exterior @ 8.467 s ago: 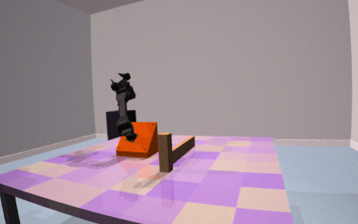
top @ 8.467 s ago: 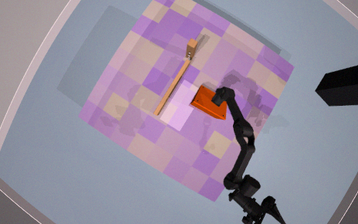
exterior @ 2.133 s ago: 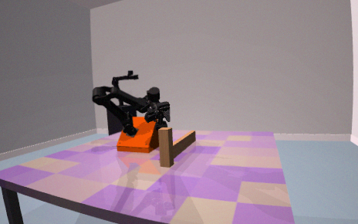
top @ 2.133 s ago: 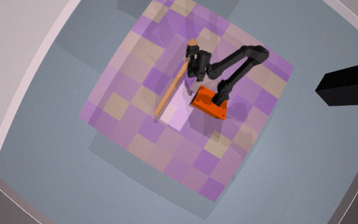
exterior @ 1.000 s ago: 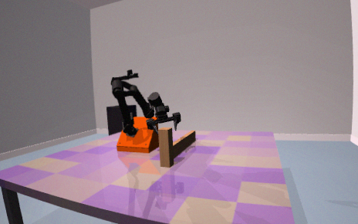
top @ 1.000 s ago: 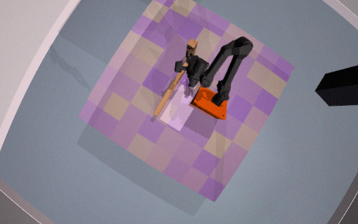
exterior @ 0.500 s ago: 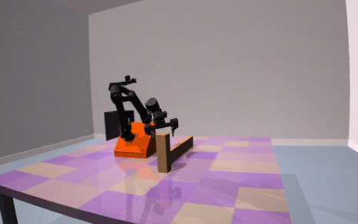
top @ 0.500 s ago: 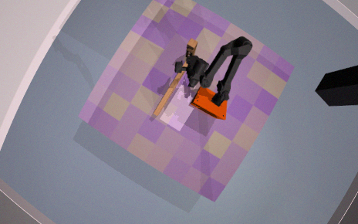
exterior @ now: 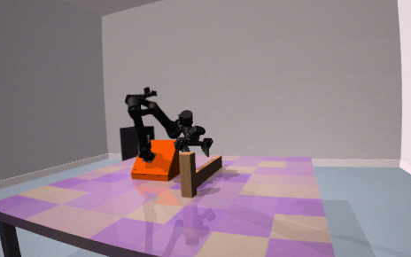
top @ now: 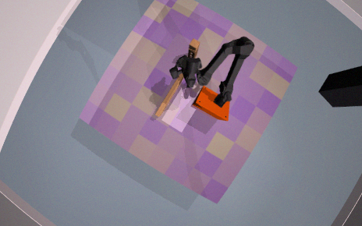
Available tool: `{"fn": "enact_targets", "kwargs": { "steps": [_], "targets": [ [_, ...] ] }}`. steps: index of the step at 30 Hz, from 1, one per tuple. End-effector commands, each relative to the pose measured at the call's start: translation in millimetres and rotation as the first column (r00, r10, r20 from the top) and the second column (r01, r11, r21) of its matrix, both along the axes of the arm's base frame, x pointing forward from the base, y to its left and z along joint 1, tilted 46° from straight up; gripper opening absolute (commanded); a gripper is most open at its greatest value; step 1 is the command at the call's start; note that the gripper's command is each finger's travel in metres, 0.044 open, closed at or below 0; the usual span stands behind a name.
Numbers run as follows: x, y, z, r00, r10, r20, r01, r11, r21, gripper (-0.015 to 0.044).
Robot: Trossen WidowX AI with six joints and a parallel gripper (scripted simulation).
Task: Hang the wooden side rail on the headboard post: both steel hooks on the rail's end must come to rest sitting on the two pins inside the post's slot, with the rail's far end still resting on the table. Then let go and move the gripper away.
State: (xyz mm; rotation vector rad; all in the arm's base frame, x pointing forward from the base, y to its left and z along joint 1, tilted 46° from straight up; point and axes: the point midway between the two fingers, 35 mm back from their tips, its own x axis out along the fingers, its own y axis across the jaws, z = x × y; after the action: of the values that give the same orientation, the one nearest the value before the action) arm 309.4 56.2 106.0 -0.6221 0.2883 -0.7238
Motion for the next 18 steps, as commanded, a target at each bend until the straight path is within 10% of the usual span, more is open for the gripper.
{"fn": "enact_targets", "kwargs": {
  "steps": [1, 18],
  "targets": [
    [19.1, 13.9, -7.6, 0.982, 0.048, -0.182, -0.071, 0.99, -0.121, 0.044],
    [52.9, 38.1, -36.3, 0.511, -0.019, -0.86, -0.5, 0.807, -0.315, 0.044]
  ]
}}
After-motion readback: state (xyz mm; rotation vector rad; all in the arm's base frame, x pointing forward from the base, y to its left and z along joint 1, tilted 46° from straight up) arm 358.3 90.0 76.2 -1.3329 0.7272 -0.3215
